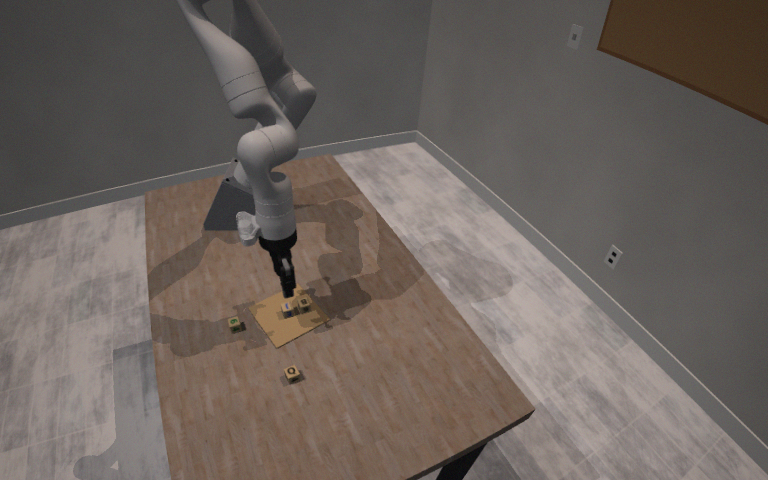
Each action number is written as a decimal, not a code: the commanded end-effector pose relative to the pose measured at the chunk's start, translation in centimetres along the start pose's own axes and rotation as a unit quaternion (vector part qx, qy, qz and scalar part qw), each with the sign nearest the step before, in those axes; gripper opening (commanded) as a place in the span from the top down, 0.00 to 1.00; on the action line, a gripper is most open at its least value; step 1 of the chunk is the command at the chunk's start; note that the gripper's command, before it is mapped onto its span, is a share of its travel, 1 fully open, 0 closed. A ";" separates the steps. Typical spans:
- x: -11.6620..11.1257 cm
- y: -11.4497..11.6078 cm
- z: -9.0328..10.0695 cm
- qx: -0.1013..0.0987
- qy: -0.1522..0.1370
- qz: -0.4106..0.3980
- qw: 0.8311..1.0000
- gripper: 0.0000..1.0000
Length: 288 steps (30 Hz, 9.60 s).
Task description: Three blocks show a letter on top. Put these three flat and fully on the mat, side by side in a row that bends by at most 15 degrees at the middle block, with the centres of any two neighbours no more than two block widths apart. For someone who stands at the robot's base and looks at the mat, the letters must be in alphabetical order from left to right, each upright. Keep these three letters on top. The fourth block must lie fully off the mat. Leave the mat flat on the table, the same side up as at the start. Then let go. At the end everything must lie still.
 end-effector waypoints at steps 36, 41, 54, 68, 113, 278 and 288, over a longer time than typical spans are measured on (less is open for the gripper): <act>-6.8 -14.2 -0.8 -0.002 0.004 0.053 0.999 0.00; -7.4 -15.4 -0.9 -0.001 0.001 0.057 0.998 0.00; -7.5 -15.4 -0.9 -0.001 0.001 0.057 0.998 0.38; -7.5 -15.4 -0.9 -0.001 0.001 0.057 0.998 0.38; -7.5 -15.4 -3.8 -0.001 0.001 0.057 0.998 0.38; -7.5 -15.5 -9.4 -0.001 0.001 0.057 0.998 0.38; -7.5 -15.5 -9.4 -0.001 0.001 0.057 0.998 0.38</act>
Point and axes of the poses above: the point where the finger pads meet when closed, its own z axis back along the fingers, its own y axis across the jaws, x = y × z, the point moved 9 cm from there along z, back along the fingers, and after that the axes turned 13 degrees about z, right-handed, at the moved point
